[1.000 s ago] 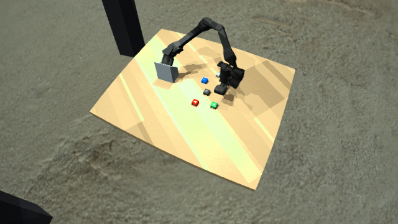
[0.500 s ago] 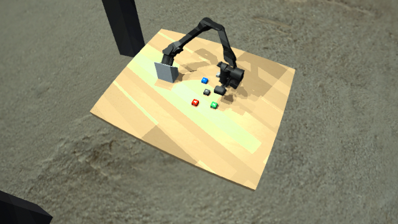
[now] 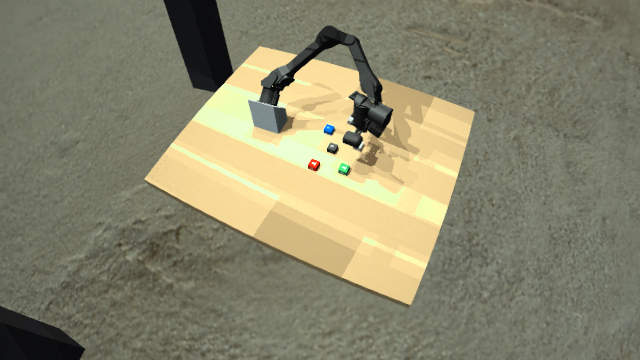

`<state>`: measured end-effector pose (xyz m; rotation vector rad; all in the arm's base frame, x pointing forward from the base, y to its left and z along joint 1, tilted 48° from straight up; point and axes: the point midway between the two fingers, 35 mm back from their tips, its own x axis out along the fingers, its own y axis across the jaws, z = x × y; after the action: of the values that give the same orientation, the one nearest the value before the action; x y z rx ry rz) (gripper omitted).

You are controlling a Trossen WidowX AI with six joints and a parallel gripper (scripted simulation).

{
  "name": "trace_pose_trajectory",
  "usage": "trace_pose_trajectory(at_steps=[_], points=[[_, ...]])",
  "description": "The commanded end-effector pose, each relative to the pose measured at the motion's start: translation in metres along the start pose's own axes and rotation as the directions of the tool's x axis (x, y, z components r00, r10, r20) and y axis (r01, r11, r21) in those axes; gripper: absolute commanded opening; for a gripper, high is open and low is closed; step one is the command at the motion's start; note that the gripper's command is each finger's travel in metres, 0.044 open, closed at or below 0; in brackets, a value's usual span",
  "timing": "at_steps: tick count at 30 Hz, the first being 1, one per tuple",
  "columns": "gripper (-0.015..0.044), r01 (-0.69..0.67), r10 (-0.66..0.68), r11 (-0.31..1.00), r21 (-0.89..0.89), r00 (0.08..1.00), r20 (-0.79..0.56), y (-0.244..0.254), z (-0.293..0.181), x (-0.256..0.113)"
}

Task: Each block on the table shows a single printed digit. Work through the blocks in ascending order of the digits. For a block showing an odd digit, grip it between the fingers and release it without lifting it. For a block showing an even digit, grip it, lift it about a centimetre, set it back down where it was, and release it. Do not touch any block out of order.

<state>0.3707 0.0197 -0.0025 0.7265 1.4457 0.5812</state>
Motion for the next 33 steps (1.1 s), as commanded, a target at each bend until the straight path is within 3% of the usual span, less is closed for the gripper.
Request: trace_pose_trajectory(at_steps=[1,4,8,19,27,33], points=[[0.0295,0.011,-0.011,1.000,-0.013,1.000,0.011,0.001,0.004,-0.039],[0.0216,0.010,-0.010,1.000,-0.013,1.000,0.010,0.002,0.001,-0.077],[0.0120,0.010,-0.010,1.000,-0.013,1.000,0.010,0.002,0.001,-0.080],[0.0120,0.013,-0.012,1.000,-0.013,1.000,0.010,-0.004,0.002,-0.080],[0.0120,0.024,-0.024,1.000,-0.016,1.000,0.011,-0.114,-0.004,-0.082],[0.0120,0.016,-0.016,1.000,-0.014,1.000,0.011,-0.127,-0.007,-0.082]])
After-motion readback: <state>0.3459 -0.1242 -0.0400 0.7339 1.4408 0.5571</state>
